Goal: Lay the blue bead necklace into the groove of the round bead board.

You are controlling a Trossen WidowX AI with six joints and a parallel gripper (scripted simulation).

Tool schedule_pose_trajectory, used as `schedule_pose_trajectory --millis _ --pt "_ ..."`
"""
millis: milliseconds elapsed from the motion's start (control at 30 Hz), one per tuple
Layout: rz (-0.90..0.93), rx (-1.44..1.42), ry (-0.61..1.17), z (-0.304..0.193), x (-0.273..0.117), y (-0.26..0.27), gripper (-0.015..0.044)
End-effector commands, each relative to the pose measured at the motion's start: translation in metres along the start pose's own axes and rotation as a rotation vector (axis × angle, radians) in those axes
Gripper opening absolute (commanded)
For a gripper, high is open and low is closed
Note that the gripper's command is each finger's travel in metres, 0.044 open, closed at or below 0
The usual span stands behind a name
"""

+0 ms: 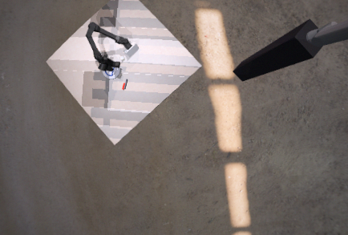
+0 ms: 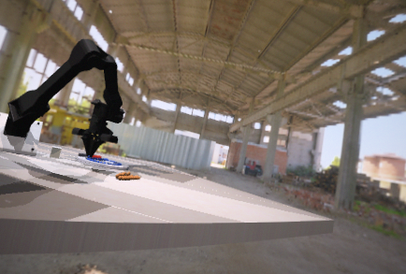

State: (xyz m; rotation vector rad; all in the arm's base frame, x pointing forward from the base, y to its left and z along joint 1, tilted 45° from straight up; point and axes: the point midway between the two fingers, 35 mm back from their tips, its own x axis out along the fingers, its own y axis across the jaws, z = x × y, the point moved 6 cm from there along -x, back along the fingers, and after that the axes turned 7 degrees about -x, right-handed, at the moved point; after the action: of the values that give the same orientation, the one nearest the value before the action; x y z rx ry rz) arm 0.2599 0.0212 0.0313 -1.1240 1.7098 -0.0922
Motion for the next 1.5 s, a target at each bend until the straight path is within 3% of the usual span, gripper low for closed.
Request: schedule_pose_trajectory --millis 0,367,933,1467 --pt "0.001 0.002 0.000 -0.0016 -0.0012 0.0050 0.0000" --pt "0.000 0.002 0.000 -0.0019 0.0070 0.0055 0.0000" --pt "0.001 0.002 0.002 -0.0021 0.0025 0.0051 0.0440" --pt "0.001 0.002 0.000 -0.0022 -0.0012 0.0051 0.0440"
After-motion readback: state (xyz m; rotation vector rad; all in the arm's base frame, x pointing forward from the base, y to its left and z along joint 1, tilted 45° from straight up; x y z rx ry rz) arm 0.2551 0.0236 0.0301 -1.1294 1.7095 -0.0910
